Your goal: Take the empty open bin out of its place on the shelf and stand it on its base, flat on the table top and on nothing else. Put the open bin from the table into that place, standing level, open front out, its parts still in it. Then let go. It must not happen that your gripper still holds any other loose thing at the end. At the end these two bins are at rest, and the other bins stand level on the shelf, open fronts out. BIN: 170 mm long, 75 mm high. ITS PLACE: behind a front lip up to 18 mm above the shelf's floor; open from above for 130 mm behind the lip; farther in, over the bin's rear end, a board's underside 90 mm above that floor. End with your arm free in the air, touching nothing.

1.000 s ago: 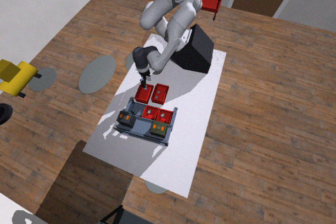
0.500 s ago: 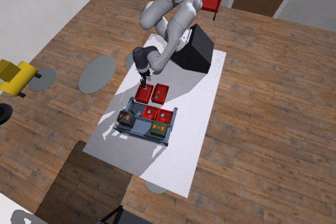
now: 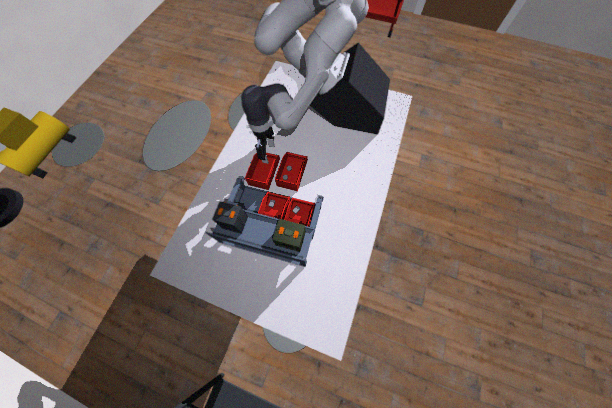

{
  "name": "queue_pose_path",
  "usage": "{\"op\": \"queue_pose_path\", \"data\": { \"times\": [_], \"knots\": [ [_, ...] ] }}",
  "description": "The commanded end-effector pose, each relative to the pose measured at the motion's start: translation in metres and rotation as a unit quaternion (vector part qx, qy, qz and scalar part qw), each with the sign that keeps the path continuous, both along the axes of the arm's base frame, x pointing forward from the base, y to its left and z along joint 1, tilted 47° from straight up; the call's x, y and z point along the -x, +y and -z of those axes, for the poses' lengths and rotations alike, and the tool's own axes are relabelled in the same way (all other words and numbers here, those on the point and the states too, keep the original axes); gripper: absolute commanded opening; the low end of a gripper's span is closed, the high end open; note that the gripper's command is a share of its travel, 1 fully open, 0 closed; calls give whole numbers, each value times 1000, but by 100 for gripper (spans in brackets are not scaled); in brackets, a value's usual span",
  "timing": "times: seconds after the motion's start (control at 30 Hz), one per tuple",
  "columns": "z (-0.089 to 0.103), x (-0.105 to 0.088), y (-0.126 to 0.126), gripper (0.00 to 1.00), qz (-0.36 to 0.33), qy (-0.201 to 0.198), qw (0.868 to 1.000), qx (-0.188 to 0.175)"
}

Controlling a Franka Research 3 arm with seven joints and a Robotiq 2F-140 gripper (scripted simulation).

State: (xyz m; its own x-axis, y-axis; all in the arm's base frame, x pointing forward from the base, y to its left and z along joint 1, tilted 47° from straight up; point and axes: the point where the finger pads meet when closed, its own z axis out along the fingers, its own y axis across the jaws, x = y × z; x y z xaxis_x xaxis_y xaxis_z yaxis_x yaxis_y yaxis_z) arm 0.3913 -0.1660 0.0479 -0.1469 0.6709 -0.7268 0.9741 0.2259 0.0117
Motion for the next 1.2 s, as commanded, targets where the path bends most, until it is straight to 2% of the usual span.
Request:
{"op": "queue_pose_path", "data": {
  "times": [0.0,0.43,1.17],
  "knots": [
    [0,-1,1,57,-2,0,1000,0],
    [-7,1,8,57,-2,0,1000,0],
    [-38,9,39,57,-2,0,1000,0]
  ]
}}
